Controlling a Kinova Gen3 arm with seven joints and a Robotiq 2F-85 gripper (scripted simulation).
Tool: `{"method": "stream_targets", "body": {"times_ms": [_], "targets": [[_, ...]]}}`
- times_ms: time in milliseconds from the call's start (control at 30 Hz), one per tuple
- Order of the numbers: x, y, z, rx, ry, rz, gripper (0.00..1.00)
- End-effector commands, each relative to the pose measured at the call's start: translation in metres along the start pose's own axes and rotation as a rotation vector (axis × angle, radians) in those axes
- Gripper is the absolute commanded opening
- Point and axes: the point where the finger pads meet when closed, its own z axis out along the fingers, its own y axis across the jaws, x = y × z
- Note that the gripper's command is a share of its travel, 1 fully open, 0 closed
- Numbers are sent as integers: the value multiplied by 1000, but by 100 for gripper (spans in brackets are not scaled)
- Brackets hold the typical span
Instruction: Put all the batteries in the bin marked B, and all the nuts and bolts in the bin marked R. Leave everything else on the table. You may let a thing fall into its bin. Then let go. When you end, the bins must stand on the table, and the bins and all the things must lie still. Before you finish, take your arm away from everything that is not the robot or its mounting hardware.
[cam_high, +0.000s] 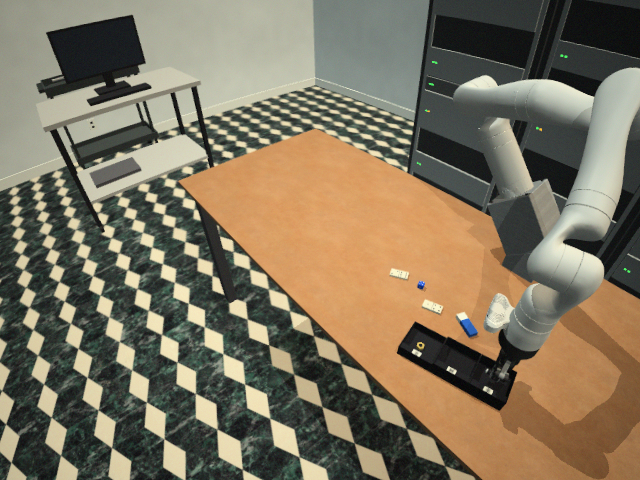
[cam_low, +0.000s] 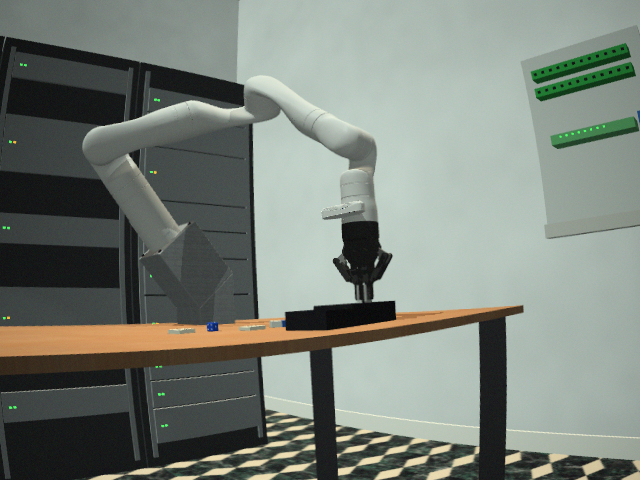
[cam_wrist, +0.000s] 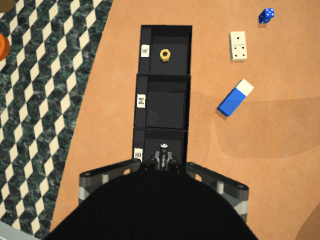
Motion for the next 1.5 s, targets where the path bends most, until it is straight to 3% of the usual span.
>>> {"method": "stream_targets", "body": {"times_ms": [0, 200, 700, 733, 1467], "targets": [[1, 0, 6, -2, 2, 0, 5], [1, 0, 18, -2, 2, 0, 5], [1, 1, 18, -2, 2, 0, 5], [1, 1, 18, -2, 2, 0, 24], [1, 1, 12, -2, 2, 0, 24]]}}
